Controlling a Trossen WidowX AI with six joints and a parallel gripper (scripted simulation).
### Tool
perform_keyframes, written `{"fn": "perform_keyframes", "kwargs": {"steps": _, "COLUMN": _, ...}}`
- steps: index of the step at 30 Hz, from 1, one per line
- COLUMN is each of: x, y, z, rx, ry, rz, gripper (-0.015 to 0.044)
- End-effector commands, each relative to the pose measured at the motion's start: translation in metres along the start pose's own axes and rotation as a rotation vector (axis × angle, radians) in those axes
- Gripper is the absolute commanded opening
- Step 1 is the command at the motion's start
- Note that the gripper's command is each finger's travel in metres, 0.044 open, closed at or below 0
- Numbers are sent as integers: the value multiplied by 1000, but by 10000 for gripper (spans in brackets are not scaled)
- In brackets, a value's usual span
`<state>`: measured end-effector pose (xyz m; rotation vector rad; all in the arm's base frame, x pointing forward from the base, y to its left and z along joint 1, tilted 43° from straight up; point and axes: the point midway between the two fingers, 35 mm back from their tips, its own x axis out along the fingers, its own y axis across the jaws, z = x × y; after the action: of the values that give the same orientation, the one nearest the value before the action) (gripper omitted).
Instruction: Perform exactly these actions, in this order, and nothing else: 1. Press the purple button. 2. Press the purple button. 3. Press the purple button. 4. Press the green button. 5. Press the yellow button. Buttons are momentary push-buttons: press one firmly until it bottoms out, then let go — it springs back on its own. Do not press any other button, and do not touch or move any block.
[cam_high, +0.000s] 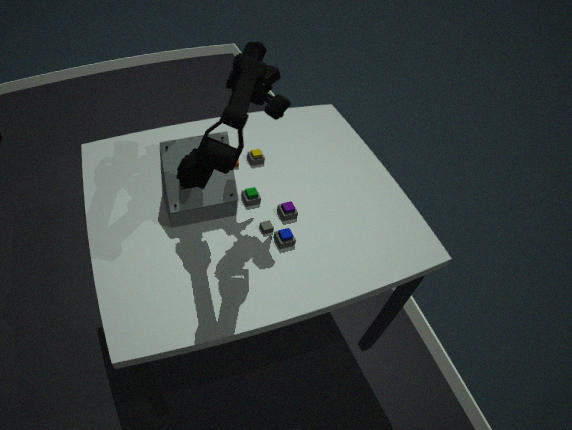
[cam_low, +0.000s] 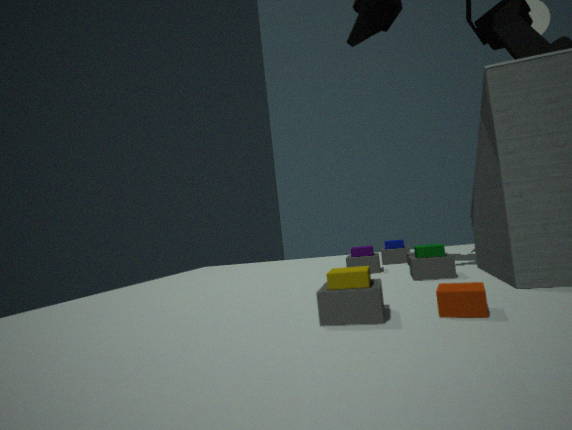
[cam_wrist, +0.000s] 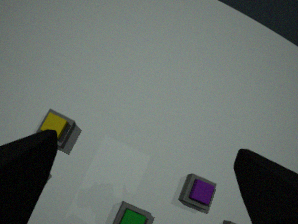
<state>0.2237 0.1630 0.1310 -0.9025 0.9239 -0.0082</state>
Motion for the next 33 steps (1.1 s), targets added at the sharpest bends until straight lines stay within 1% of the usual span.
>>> {"fn": "perform_keyframes", "kwargs": {"steps": 1, "x": 38, "y": -31, "z": -9, "rx": 67, "ry": 157, "rz": -32, "gripper": 400}}
{"fn": "perform_keyframes", "kwargs": {"steps": 7, "x": 93, "y": -80, "z": -41, "rx": 183, "ry": 400, "rz": -65, "gripper": 400}}
{"fn": "perform_keyframes", "kwargs": {"steps": 13, "x": 137, "y": -125, "z": -93, "rx": 311, "ry": 639, "rz": -69, "gripper": 400}}
{"fn": "perform_keyframes", "kwargs": {"steps": 15, "x": 145, "y": -134, "z": -107, "rx": 341, "ry": 691, "rz": -66, "gripper": 400}}
{"fn": "perform_keyframes", "kwargs": {"steps": 18, "x": 146, "y": -135, "z": -109, "rx": 345, "ry": 697, "rz": -65, "gripper": 400}}
{"fn": "perform_keyframes", "kwargs": {"steps": 20, "x": 155, "y": -135, "z": -115, "rx": 346, "ry": 697, "rz": -64, "gripper": 348}}
{"fn": "perform_keyframes", "kwargs": {"steps": 22, "x": 178, "y": -133, "z": -133, "rx": 346, "ry": 697, "rz": -65, "gripper": 295}}
{"fn": "perform_keyframes", "kwargs": {"steps": 24, "x": 192, "y": -132, "z": -147, "rx": 345, "ry": 697, "rz": -67, "gripper": 242}}
{"fn": "perform_keyframes", "kwargs": {"steps": 32, "x": 193, "y": -132, "z": -149, "rx": 345, "ry": 697, "rz": -68, "gripper": 32}}
{"fn": "perform_keyframes", "kwargs": {"steps": 33, "x": 193, "y": -132, "z": -149, "rx": 345, "ry": 697, "rz": -68, "gripper": 20}}
